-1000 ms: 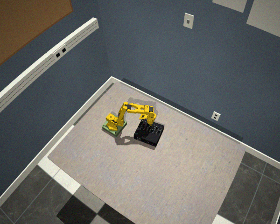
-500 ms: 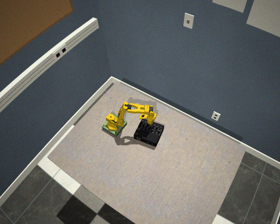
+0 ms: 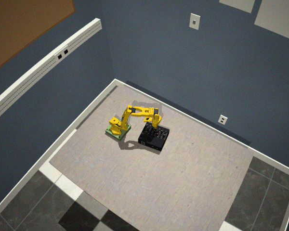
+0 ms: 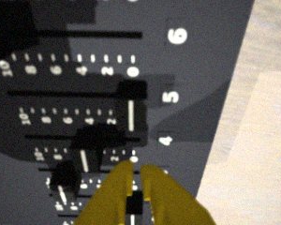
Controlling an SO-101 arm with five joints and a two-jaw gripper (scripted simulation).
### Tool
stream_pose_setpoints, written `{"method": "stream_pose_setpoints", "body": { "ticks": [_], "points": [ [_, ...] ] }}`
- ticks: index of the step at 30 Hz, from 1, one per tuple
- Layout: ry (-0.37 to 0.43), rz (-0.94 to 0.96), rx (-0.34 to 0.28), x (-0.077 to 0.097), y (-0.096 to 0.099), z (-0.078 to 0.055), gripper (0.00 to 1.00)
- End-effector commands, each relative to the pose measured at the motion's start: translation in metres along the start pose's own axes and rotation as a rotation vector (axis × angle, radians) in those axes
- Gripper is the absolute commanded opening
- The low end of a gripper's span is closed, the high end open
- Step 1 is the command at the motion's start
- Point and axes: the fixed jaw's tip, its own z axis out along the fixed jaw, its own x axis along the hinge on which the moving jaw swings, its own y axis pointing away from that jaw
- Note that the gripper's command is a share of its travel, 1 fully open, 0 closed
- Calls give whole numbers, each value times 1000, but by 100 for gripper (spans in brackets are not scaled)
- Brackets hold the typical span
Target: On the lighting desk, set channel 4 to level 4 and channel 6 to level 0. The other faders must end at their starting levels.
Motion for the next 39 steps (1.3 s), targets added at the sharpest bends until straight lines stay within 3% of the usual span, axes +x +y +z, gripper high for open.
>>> {"method": "stream_pose_setpoints", "body": {
  "ticks": [1, 39],
  "points": [
    [-7, 1, -1, -1, -2, -1, 0],
    [-7, 37, -1, -1, -2, -5, 0]
  ]
}}
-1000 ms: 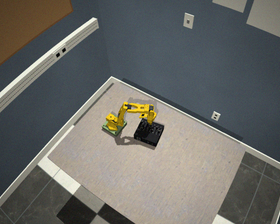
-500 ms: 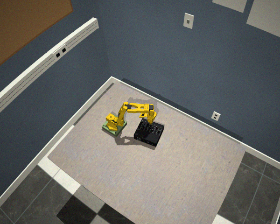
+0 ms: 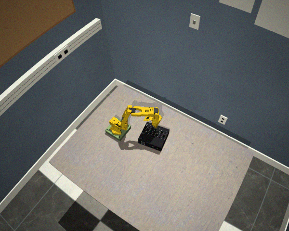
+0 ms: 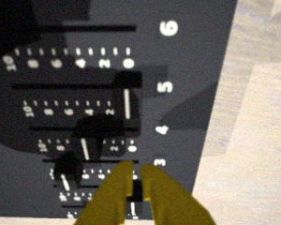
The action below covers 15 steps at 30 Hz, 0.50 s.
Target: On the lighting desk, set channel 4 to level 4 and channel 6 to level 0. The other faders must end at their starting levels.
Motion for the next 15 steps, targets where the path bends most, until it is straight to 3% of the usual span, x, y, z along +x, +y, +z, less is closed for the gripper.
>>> {"method": "stream_pose_setpoints", "body": {
  "ticks": [1, 15],
  "points": [
    [-12, 14, -4, -2, -1, 1, 0],
    [-12, 178, -5, -4, 0, -1, 0]
  ]
}}
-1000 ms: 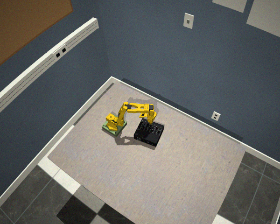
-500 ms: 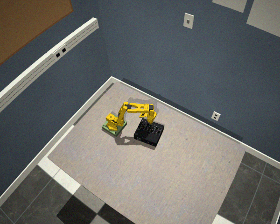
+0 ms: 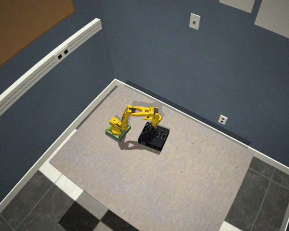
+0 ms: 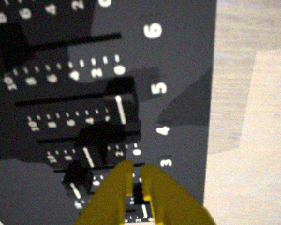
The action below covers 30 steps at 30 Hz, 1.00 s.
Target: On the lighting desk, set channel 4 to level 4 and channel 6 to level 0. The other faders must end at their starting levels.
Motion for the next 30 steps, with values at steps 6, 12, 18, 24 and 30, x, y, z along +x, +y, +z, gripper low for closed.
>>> {"method": "stream_pose_setpoints", "body": {
  "ticks": [6, 12, 18, 24, 30],
  "points": [
    [-6, 131, -2, -4, 1, -2, 0],
    [-5, 285, -3, -6, 2, -4, 0],
    [-5, 472, -3, -9, 3, -7, 0],
    [-5, 613, -3, -11, 4, -9, 0],
    [-4, 844, -4, -14, 5, -12, 0]
  ]
}}
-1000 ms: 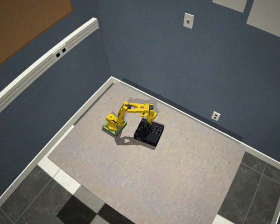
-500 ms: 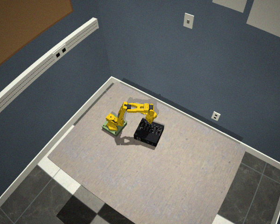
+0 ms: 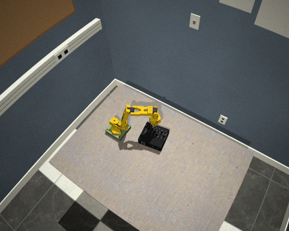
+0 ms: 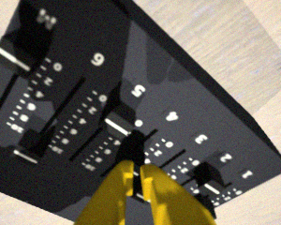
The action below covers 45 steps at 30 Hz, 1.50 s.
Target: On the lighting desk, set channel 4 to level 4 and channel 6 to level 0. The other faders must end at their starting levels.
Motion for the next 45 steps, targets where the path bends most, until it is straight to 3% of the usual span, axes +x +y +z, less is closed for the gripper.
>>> {"method": "stream_pose_setpoints", "body": {
  "ticks": [1, 6, 8, 23, 25, 40, 45],
  "points": [
    [-2, 167, -2, -1, 5, -3, 0],
    [-1, 375, -2, -2, 7, -6, 0],
    [-1, 375, -2, -2, 7, -6, 0],
    [-1, 1024, -1, -6, 13, -13, 0],
    [-1, 1024, -1, -6, 13, -13, 0],
    [-1, 1611, -1, -7, 16, -20, 0],
    [-1, 1711, -1, -7, 17, -21, 0]
  ]
}}
